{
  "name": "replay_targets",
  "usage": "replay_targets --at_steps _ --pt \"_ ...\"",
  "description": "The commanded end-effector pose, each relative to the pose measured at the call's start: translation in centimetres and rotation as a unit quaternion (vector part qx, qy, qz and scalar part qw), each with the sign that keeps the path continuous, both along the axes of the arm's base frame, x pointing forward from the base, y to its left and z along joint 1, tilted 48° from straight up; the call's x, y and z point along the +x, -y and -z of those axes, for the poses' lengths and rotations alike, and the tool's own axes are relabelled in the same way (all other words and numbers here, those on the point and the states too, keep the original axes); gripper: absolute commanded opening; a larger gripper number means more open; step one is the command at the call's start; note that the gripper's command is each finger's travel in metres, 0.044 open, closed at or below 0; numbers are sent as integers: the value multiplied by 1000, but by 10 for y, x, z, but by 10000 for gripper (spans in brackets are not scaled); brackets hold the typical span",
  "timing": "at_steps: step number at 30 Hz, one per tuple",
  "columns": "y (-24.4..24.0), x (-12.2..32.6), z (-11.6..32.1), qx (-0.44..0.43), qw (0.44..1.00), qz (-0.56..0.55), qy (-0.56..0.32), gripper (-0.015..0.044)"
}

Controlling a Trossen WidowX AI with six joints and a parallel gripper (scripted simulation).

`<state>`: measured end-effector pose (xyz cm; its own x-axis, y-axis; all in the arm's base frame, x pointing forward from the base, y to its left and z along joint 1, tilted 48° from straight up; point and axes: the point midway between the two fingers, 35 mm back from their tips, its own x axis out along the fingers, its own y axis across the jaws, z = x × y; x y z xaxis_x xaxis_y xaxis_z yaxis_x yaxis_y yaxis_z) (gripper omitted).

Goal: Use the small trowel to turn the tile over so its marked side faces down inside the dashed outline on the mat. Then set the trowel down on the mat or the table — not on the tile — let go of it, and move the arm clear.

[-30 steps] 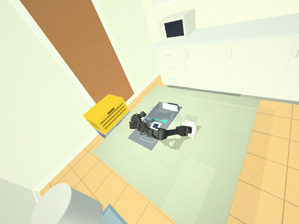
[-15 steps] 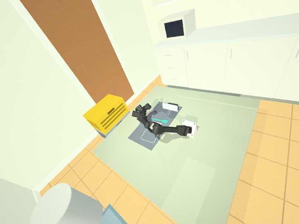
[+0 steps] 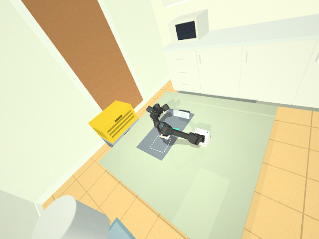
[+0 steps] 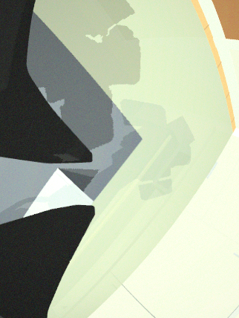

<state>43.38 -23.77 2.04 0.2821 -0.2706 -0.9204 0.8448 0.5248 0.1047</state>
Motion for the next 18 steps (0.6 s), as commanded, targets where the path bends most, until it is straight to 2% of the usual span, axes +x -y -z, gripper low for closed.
replay_targets --at_steps 1,18 --pt "10 -16 26 46 998 11 -36 100" --pt "44 -98 100 264 950 99 -133 100"
